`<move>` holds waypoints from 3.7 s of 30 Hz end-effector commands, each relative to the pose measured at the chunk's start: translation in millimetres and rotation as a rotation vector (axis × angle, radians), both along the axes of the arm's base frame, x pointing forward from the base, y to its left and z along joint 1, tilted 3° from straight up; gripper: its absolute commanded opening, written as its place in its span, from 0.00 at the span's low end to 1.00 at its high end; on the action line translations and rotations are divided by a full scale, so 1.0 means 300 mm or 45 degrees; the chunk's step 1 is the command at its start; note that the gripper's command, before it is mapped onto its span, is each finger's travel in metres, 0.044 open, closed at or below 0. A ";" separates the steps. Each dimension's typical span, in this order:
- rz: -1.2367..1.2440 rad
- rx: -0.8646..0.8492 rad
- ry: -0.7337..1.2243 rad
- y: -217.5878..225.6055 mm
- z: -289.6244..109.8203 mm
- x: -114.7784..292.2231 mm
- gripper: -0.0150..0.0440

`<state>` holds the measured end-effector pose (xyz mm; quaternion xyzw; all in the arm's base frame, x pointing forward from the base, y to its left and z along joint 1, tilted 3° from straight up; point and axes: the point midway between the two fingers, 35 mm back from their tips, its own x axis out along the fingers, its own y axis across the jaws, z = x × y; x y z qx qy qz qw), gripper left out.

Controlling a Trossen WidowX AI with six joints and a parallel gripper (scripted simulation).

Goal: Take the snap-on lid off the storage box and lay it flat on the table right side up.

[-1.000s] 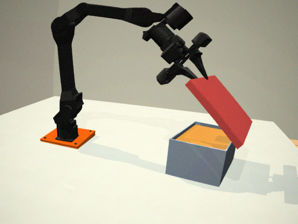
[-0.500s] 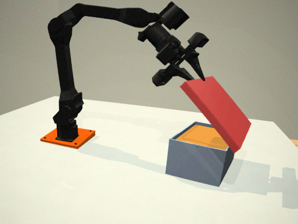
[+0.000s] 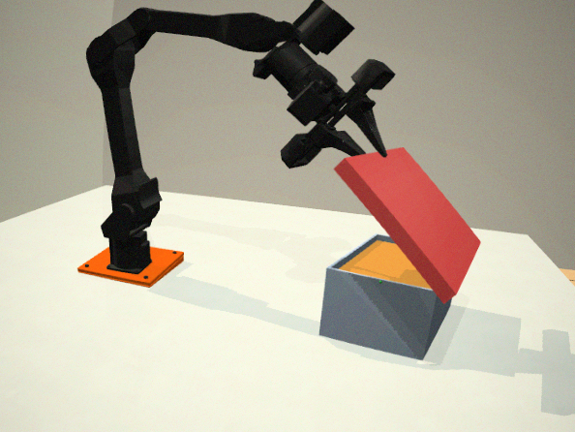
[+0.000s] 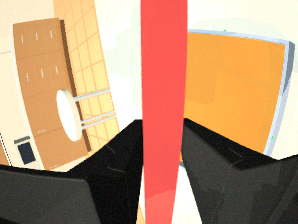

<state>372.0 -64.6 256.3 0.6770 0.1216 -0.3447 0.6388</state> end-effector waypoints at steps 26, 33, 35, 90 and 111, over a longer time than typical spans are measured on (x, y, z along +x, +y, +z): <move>0.005 -0.008 -0.005 -0.172 0.012 -0.086 0.25; 0.005 -0.010 -0.004 -0.214 0.015 -0.107 0.25; 0.005 -0.010 -0.004 -0.226 0.015 -0.113 0.25; 0.005 -0.023 0.002 -0.553 0.038 -0.272 0.25; 0.005 -0.027 0.004 -0.678 0.048 -0.333 0.25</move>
